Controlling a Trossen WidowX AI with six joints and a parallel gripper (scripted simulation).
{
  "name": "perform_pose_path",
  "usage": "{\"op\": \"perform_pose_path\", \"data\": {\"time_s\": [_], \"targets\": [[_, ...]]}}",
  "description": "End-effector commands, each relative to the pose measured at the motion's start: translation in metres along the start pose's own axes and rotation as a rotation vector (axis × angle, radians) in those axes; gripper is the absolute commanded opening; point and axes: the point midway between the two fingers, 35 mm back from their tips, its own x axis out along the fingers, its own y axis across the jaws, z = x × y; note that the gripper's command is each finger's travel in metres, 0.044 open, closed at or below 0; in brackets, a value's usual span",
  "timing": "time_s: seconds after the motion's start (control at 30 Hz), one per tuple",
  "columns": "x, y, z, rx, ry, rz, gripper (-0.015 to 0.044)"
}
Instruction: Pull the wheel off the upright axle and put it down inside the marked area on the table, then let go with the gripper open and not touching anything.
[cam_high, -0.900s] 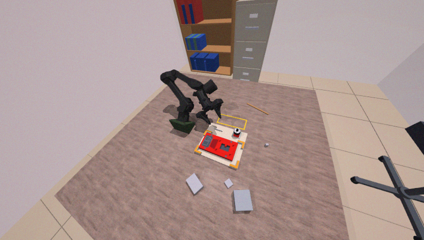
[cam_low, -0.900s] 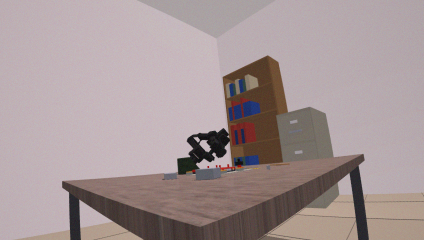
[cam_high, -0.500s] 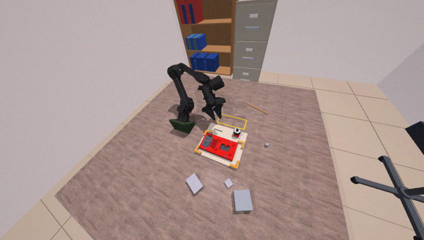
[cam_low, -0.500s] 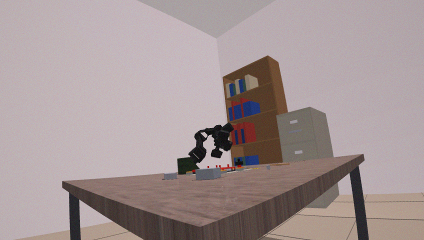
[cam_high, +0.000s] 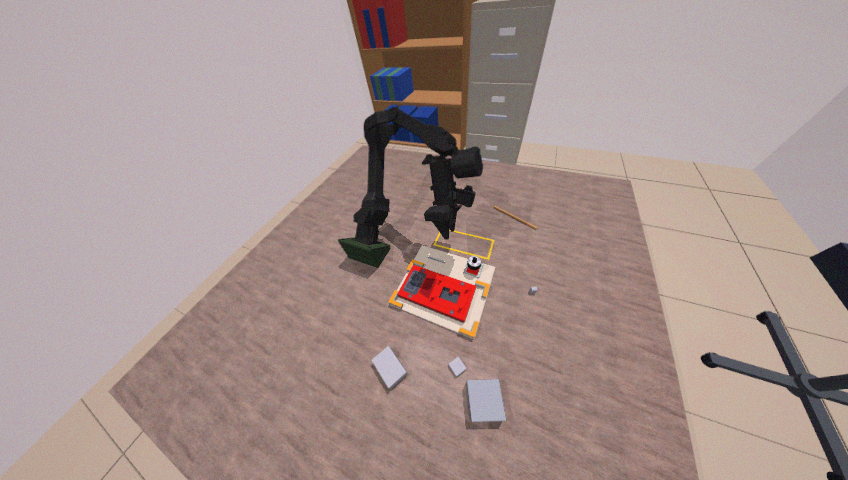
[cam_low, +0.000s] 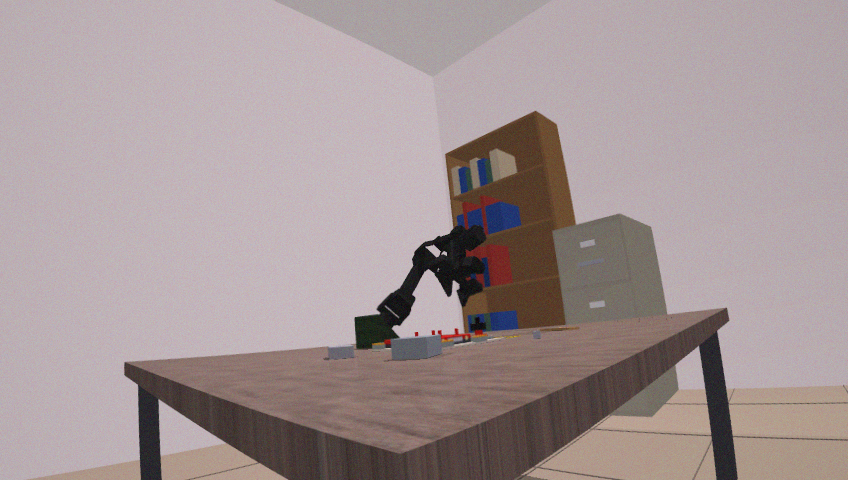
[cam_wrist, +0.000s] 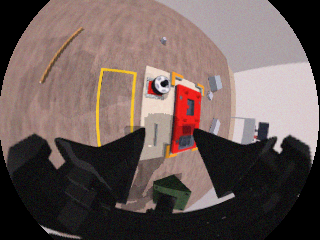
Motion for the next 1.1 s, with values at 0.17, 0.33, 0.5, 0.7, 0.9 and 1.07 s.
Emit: {"op": "perform_pose_path", "data": {"time_s": [0.17, 0.33, 0.5, 0.7, 0.9, 1.07], "targets": [[0.009, -0.008, 0.034, 0.636, 0.187, 0.124, 0.0300], [0.016, -0.017, 0.053, 0.999, 0.310, 0.161, 0.0300], [0.027, -0.029, 0.071, 1.364, 0.449, 0.173, 0.0300], [0.035, -0.038, 0.082, 1.616, 0.555, 0.167, 0.0300], [0.035, -0.038, 0.082, 1.616, 0.555, 0.167, 0.0300], [0.042, -0.034, 0.082, 1.616, 0.555, 0.166, 0.0300]]}}
